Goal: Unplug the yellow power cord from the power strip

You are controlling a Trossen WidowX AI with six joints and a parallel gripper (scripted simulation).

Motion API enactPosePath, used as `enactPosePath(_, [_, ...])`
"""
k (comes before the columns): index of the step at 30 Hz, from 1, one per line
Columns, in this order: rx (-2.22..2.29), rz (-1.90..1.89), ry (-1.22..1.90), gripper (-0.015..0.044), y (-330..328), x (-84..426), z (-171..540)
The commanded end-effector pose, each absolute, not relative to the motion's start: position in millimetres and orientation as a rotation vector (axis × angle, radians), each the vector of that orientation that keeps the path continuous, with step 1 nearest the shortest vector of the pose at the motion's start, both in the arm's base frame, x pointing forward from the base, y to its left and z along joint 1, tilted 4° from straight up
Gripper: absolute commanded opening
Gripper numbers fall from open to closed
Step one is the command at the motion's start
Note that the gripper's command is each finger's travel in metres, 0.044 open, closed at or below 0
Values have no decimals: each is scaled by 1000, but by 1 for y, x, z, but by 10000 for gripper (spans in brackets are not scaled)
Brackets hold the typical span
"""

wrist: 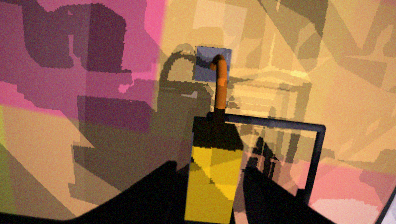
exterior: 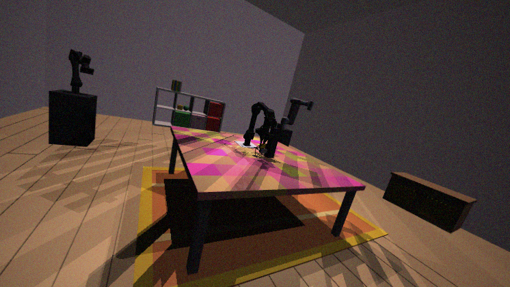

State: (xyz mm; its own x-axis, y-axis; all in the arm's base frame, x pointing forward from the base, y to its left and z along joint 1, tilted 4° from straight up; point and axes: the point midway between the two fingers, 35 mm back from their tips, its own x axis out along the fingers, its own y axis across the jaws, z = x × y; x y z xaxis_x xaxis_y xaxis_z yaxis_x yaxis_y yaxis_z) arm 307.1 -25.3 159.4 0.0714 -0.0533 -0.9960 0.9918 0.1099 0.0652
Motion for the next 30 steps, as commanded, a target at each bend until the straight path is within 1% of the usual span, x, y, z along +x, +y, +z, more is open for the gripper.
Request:
enactPosePath(1, [1121,-1113,1164,160,-25,307,155])
enactPosePath(11, [1121,-1113,1164,160,-25,307,147])
enactPosePath(14, [1120,-1106,1166,81,-25,308,150])
enactPosePath(23, [1120,-1106,1166,21,-25,308,150])
enactPosePath(24, [1120,-1106,1166,0,-25,308,150])
enactPosePath(30, [1120,-1107,1165,0,-31,309,151])
